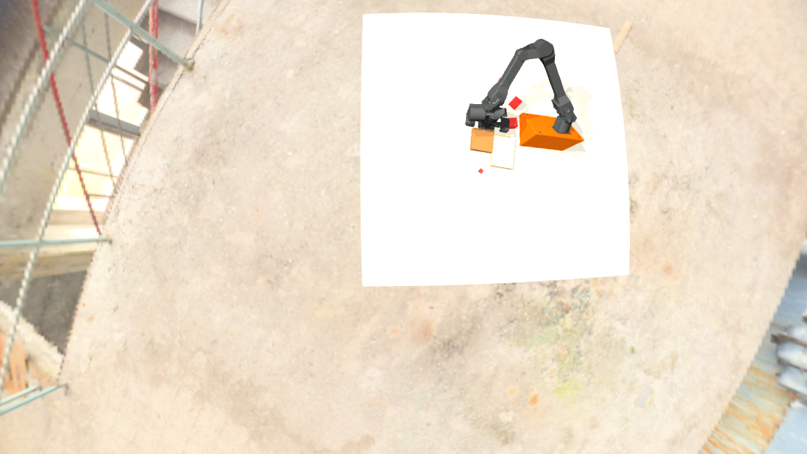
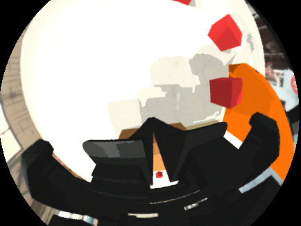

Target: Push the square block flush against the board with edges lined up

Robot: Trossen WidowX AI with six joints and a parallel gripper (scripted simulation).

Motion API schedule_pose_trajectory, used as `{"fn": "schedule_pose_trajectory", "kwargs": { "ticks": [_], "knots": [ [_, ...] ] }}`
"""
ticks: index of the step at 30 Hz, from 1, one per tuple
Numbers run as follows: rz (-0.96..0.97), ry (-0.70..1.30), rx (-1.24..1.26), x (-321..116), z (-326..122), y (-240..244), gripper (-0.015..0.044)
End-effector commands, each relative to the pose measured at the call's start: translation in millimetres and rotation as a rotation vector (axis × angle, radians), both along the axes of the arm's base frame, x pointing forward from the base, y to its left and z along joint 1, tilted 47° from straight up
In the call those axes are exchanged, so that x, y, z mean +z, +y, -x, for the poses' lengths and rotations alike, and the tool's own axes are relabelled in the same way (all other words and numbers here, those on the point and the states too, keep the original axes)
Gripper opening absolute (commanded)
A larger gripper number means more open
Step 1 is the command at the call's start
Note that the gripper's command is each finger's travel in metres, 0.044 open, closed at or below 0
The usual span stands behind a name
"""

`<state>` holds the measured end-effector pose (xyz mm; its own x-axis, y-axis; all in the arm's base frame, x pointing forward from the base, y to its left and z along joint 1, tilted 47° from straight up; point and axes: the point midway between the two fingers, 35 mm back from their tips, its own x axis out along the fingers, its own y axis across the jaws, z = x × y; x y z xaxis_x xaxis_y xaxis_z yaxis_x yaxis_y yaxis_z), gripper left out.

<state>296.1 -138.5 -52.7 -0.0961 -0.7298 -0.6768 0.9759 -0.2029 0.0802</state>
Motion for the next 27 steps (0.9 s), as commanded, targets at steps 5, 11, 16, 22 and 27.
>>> {"fn": "schedule_pose_trajectory", "kwargs": {
  "ticks": [5,11,16,22,27],
  "knots": [
    [-0.004,-0.001,0.002,-9,-3,8,0.0000],
    [-0.004,-0.001,0.002,-14,-4,13,0.0000],
    [-0.004,-0.001,0.002,-11,-3,10,0.0000],
    [-0.004,-0.001,0.002,-3,-2,3,0.0000],
    [-0.004,0.000,0.002,3,-1,-2,0.0000]
  ]
}}
